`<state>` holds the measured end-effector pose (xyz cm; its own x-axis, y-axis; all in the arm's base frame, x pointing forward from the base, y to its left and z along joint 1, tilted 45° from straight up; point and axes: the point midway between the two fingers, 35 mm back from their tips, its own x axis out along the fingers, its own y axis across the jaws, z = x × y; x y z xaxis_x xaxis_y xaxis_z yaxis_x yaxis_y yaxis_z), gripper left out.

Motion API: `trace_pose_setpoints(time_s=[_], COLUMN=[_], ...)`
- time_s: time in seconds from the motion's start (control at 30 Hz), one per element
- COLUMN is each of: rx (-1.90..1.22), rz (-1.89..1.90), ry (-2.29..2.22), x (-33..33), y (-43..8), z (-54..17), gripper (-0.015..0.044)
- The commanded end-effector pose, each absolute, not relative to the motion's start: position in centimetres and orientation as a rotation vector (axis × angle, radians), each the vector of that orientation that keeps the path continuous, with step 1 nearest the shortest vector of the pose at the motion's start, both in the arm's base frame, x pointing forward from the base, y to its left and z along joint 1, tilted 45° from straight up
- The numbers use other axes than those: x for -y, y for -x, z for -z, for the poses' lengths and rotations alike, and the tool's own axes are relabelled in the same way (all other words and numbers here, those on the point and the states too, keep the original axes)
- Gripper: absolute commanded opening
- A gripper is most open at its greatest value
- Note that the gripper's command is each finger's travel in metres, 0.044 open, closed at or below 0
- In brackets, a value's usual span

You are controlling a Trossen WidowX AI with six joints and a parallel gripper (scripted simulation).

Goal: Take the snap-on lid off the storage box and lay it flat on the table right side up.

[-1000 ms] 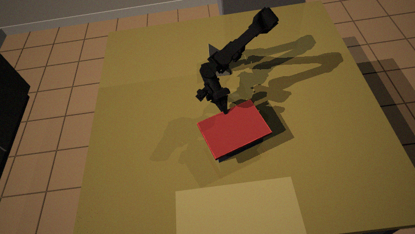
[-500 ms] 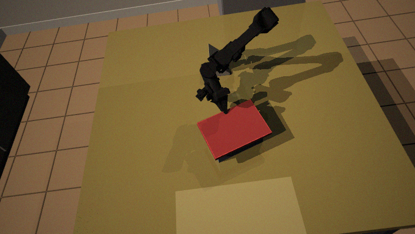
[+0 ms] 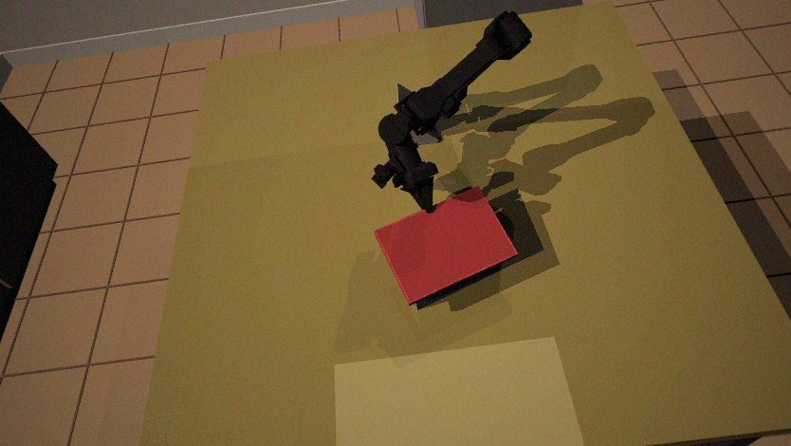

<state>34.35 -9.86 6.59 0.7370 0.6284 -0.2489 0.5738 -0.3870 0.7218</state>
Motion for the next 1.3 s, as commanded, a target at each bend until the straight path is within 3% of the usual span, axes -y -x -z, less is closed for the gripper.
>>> trace_pose_setpoints(time_s=[0.0, 1.27], rx=[-0.898, -0.899], rz=[-0.094, -0.092], ry=[-2.079, -2.078], x=[10.4, 13.7], y=[-34.5, -34.8], z=[-7.3, -11.0], gripper=[0.0, 0.0])
